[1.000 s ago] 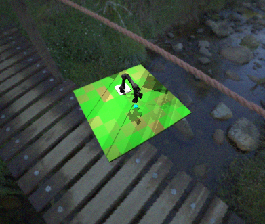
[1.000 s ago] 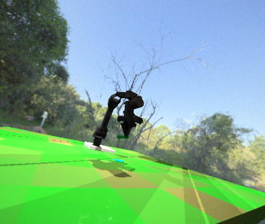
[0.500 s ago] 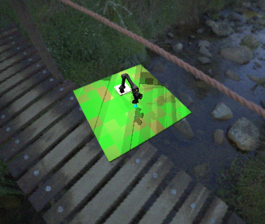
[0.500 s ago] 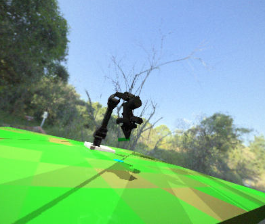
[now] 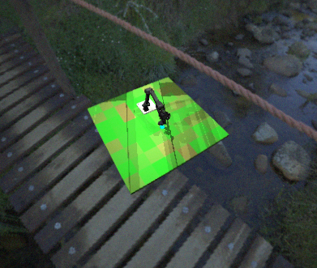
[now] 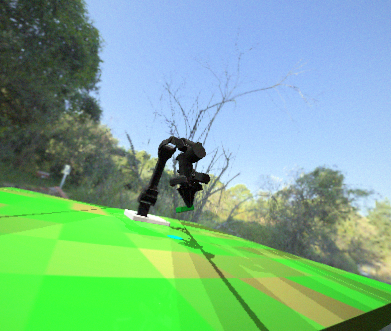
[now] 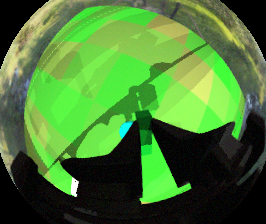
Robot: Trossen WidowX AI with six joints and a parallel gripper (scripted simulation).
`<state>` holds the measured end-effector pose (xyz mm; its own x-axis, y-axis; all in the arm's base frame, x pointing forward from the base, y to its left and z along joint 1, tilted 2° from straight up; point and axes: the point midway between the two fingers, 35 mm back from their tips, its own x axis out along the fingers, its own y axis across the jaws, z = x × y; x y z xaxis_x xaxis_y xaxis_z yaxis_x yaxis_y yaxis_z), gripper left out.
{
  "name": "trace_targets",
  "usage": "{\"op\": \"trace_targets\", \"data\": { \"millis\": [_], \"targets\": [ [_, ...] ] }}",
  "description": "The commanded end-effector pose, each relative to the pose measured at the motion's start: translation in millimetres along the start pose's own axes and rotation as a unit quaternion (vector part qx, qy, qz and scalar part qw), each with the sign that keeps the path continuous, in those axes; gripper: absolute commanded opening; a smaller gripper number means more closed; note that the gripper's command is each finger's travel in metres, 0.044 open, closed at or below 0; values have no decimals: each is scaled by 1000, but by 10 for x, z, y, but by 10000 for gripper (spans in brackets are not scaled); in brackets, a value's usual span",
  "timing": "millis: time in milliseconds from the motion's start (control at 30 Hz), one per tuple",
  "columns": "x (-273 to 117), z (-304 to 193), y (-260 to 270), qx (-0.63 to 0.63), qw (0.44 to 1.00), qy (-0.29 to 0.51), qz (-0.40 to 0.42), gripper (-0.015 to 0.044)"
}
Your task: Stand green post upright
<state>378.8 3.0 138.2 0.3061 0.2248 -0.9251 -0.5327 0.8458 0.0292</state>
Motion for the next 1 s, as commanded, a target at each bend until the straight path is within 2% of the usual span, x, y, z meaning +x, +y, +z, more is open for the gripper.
{"op": "trace_targets", "data": {
  "millis": [0,967],
  "targets": [
    [16,9,-18,8,1000,-15,1,23],
    [123,84,-164,39,992,-116,4,23]
  ]
}}
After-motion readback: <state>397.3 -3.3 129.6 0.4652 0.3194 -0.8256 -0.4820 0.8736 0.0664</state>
